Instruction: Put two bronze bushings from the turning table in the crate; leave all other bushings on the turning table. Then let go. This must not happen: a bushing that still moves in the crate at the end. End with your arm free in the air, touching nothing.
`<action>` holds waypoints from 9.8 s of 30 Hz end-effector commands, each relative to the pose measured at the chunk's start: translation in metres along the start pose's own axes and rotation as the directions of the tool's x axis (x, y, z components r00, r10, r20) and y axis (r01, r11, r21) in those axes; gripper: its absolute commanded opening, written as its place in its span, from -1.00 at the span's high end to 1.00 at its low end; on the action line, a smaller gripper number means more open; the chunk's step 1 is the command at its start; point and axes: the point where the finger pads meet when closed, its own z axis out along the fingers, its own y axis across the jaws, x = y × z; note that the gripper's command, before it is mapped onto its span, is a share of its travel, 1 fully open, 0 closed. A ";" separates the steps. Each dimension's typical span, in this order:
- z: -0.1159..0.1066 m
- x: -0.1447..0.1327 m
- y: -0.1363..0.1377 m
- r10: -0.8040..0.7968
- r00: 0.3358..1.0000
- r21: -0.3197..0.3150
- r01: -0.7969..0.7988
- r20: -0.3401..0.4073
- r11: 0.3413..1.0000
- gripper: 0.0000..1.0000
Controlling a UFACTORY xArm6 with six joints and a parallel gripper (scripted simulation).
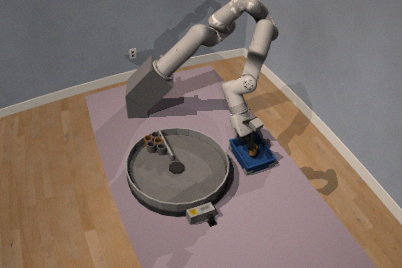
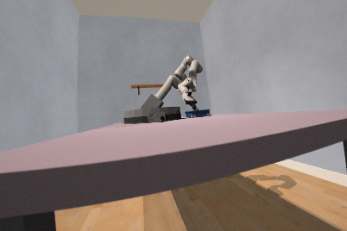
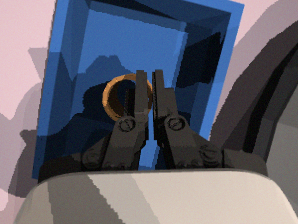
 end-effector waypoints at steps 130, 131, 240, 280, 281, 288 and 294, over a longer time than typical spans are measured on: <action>-0.042 0.037 0.000 0.000 1.000 0.000 0.000 -0.003 1.000 0.78; -0.043 0.038 0.000 0.000 1.000 0.000 0.000 -0.003 1.000 0.78; -0.204 -0.152 0.323 0.000 1.000 0.000 0.000 -0.002 1.000 0.80; -0.223 -0.175 0.363 0.000 1.000 0.000 0.000 -0.003 1.000 0.80; -0.223 -0.175 0.363 0.000 1.000 0.000 0.000 -0.003 1.000 0.80; -0.209 -0.187 0.362 0.000 1.000 0.000 0.000 -0.003 1.000 0.80; -0.205 -0.190 0.362 0.000 1.000 0.000 0.000 -0.003 1.000 0.80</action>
